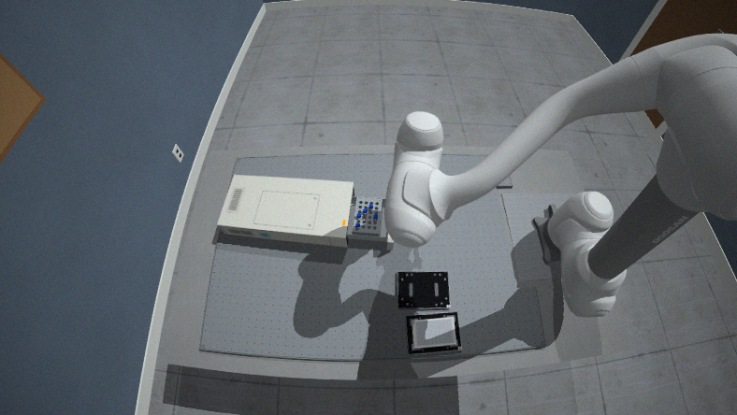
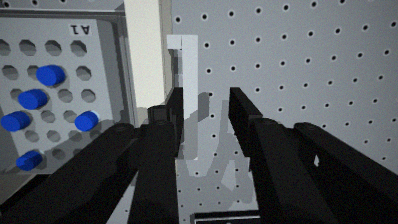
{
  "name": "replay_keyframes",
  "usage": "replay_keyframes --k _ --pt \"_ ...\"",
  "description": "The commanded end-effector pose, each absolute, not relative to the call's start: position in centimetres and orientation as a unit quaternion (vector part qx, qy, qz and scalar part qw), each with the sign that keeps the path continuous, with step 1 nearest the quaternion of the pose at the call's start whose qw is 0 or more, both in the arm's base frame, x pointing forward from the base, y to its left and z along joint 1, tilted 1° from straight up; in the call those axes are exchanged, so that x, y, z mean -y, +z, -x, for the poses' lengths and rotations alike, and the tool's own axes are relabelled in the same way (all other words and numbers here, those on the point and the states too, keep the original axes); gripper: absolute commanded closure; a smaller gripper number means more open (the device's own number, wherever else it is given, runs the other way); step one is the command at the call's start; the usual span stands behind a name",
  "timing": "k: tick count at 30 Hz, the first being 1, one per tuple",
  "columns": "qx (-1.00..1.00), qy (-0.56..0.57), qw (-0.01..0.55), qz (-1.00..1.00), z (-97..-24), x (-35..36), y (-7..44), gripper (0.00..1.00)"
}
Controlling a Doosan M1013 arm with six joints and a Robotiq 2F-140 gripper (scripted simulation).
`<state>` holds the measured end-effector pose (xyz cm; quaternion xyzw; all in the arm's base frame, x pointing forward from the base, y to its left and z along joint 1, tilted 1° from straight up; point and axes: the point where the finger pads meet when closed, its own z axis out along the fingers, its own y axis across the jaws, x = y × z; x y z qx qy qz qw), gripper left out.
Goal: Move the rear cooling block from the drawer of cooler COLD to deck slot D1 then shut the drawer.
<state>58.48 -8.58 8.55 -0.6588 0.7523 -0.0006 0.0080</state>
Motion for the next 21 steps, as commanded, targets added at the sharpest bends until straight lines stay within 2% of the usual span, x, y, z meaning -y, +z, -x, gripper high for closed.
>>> replay_keyframes --k 1,21 --pt "-0.752 -0.001 0.009 0.659 -58.4 8.6 8.6 0.66" --pt "-0.752 -0.001 0.009 0.659 -56.1 8.3 8.6 0.66"
